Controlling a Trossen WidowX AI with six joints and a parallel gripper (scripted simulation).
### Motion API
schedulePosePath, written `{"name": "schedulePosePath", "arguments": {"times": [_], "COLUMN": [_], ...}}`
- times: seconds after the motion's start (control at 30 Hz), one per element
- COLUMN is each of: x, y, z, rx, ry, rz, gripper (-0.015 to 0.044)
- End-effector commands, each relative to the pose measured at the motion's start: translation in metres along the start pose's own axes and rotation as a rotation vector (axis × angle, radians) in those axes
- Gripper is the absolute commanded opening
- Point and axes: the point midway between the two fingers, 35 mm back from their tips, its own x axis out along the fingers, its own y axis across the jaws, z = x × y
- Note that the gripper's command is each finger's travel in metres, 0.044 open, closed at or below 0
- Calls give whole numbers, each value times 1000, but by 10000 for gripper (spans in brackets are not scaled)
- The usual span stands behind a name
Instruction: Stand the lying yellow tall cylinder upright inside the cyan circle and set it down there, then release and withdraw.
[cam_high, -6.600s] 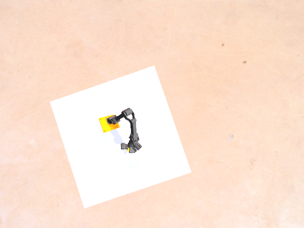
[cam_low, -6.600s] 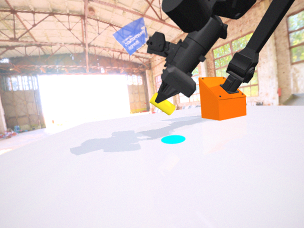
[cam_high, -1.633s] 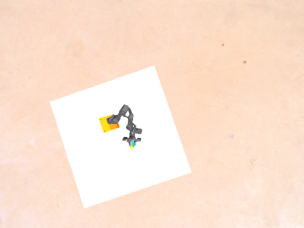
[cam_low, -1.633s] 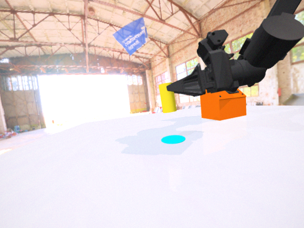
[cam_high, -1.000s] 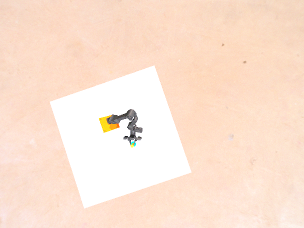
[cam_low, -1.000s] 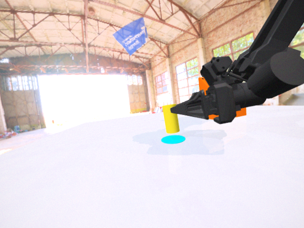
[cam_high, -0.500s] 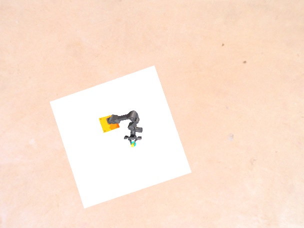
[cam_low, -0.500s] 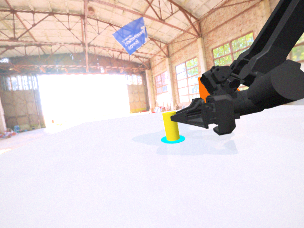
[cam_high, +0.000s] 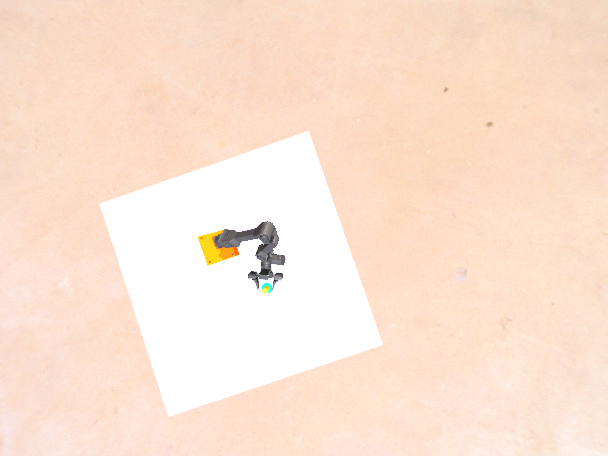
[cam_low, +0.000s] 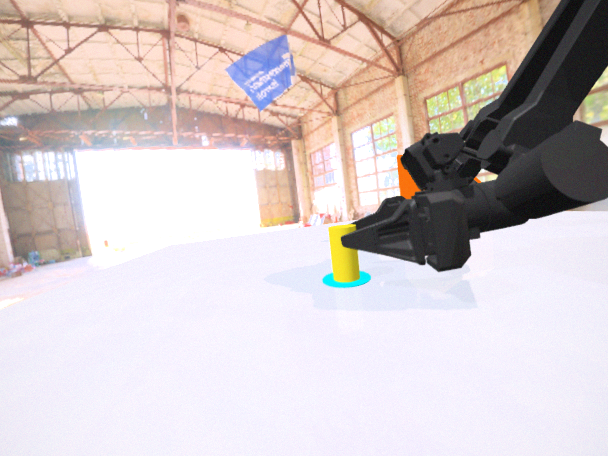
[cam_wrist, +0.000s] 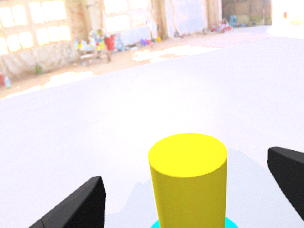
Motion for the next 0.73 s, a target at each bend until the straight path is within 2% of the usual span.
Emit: {"name": "schedulePosePath", "arguments": {"times": [0.0, 0.7], "x": [0, -10], "y": [0, 0], "z": [2, 90], "rx": [6, 9], "ry": [-6, -19], "rz": [-1, -2], "gripper": [400, 400]}}
